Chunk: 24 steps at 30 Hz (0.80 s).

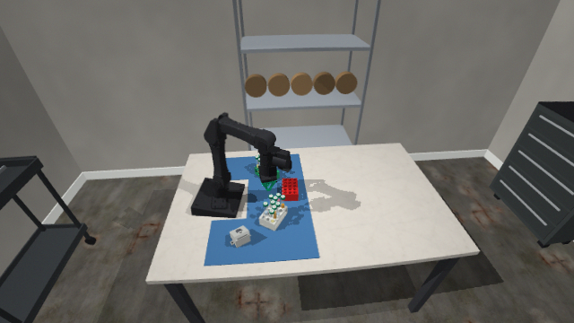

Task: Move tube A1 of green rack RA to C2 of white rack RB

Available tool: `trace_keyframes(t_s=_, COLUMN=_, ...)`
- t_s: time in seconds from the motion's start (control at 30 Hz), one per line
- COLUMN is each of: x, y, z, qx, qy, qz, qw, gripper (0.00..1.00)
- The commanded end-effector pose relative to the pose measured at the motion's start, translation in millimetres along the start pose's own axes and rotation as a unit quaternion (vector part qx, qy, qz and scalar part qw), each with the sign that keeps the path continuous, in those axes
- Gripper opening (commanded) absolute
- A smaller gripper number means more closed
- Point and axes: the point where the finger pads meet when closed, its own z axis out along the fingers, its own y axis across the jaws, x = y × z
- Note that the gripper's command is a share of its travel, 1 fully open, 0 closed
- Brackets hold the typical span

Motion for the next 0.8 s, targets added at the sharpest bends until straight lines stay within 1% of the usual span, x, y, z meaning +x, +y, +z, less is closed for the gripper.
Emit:
trace_keyframes(t_s=0.0, x=-4.7, y=1.2, z=-6.4, qx=0.002, qy=-0.013, qz=-0.025, qw=1.000, gripper=0.30)
trace_keyframes(t_s=0.43, x=-6.5, y=6.7, z=-5.7, qx=0.002, qy=-0.014, qz=-0.025, qw=1.000, gripper=0.30)
trace_keyframes(t_s=0.63, x=-7.7, y=7.4, z=5.7, qx=0.002, qy=-0.014, qz=-0.025, qw=1.000, gripper=0.30)
trace_keyframes(t_s=0.7, x=-7.7, y=7.4, z=5.7, qx=0.002, qy=-0.014, qz=-0.025, qw=1.000, gripper=0.30)
trace_keyframes(t_s=0.77, x=-8.3, y=7.3, z=9.3, qx=0.002, qy=-0.014, qz=-0.025, qw=1.000, gripper=0.30)
